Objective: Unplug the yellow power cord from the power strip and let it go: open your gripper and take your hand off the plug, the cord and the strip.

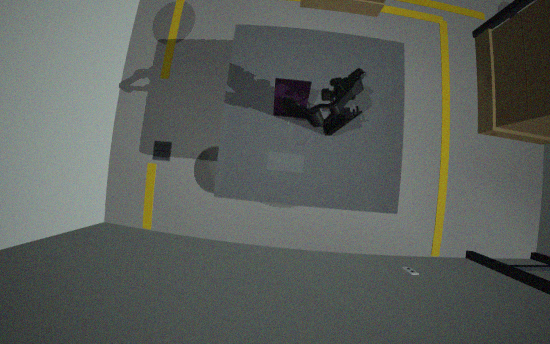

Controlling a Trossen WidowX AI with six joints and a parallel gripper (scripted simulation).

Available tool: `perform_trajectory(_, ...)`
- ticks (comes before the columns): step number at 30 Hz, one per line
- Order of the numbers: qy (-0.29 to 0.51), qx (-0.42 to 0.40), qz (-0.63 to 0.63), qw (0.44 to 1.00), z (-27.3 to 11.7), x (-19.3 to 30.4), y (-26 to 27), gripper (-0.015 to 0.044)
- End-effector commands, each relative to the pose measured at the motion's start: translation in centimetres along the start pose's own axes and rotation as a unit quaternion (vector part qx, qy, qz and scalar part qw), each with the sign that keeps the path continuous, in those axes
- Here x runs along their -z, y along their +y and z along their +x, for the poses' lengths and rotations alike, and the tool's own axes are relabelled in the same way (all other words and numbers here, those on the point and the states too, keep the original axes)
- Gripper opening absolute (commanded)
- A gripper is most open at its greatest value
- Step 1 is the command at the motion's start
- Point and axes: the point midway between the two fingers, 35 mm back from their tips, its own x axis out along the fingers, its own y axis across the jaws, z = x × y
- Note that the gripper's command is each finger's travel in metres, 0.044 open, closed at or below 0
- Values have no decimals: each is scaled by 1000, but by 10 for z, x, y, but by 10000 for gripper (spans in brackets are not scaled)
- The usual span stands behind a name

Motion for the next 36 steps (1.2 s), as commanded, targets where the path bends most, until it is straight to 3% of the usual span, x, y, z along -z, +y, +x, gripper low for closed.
perform_trajectory(1, 3, 0, -3, 1000, 0, 5, 0, 160)
perform_trajectory(36, 4, 0, -3, 1000, 12, 39, 1, 160)
